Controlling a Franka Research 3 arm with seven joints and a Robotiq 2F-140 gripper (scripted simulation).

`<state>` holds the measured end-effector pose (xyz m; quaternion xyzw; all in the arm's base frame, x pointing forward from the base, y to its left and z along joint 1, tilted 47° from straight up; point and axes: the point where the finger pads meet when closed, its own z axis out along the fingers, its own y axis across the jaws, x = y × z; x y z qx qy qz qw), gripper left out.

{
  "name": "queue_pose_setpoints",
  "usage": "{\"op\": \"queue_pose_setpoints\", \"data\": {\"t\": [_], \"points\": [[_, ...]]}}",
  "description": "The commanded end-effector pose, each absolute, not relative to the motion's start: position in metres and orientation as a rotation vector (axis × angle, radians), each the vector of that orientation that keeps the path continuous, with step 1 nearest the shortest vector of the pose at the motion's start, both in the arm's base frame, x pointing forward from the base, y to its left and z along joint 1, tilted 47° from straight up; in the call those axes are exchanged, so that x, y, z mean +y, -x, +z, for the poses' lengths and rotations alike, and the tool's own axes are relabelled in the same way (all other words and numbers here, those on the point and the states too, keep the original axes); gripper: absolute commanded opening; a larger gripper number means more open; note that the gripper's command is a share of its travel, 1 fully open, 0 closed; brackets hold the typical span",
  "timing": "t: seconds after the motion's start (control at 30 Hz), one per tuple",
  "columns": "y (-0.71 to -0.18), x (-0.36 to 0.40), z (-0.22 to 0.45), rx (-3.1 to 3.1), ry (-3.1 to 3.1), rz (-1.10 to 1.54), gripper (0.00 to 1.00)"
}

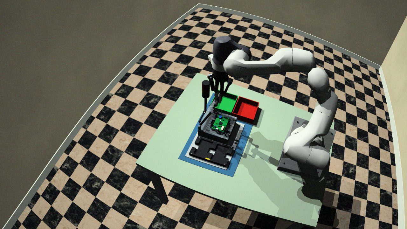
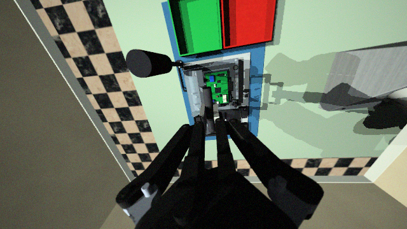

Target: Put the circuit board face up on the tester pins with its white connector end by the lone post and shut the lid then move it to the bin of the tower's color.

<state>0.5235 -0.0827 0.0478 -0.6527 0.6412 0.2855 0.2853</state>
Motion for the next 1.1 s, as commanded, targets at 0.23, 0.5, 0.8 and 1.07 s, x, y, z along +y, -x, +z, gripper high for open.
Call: {"op": "queue_pose_setpoints", "data": {"t": [0.23, 0.5, 0.8, 1.07], "points": [[-0.496, -0.072, 0.035, 1.720, 1.754, 0.775, 0.00], [-0.475, -0.061, 0.025, 1.720, 1.754, 0.775, 0.00], [-0.458, -0.049, 0.014, 1.720, 1.754, 0.775, 0.00], [-0.441, -0.033, -0.001, 1.720, 1.754, 0.775, 0.00]]}}
